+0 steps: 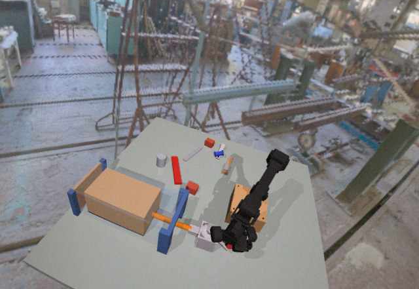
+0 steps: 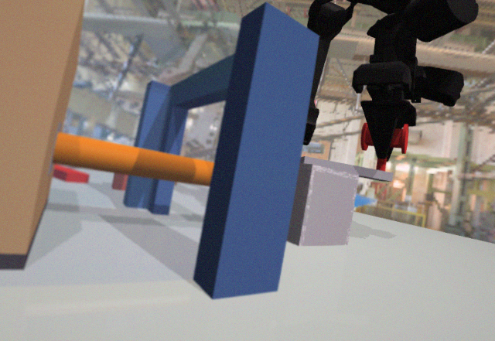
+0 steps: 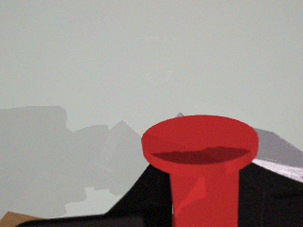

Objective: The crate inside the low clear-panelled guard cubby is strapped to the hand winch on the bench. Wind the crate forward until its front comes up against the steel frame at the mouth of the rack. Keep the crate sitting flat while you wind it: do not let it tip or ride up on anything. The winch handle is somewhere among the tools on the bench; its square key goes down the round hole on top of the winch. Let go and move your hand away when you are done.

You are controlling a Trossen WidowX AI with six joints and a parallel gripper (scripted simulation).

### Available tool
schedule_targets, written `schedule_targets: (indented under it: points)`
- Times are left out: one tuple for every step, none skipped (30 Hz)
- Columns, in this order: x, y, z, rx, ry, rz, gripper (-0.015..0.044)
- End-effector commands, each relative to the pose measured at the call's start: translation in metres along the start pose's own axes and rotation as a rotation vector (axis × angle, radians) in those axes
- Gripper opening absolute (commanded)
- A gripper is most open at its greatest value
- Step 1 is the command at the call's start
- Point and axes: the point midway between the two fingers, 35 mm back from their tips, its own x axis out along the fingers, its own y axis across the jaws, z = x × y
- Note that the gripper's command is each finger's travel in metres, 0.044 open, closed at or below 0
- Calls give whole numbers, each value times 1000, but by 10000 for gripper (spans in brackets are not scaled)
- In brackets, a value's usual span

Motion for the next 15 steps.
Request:
schedule_targets:
  points:
    - [3, 9, -9, 6, 15, 13, 0]
    - [3, 9, -10, 6, 15, 13, 0]
    - [3, 11, -12, 6, 16, 13, 0]
    - [3, 12, -13, 6, 16, 13, 0]
    - [3, 13, -14, 6, 16, 14, 0]
    - [3, 14, -15, 6, 16, 14, 0]
    - [3, 15, -17, 6, 16, 14, 0]
    - [3, 16, -18, 6, 16, 14, 0]
    - [3, 17, -19, 6, 16, 14, 0]
    - [3, 17, -20, 6, 16, 14, 0]
    - [3, 19, -22, 6, 16, 14, 0]
    - [3, 19, -23, 6, 16, 14, 0]
    - [3, 20, -25, 6, 17, 14, 0]
    - [3, 21, -26, 6, 17, 14, 0]
    - [2, 22, -27, 6, 17, 14, 0]
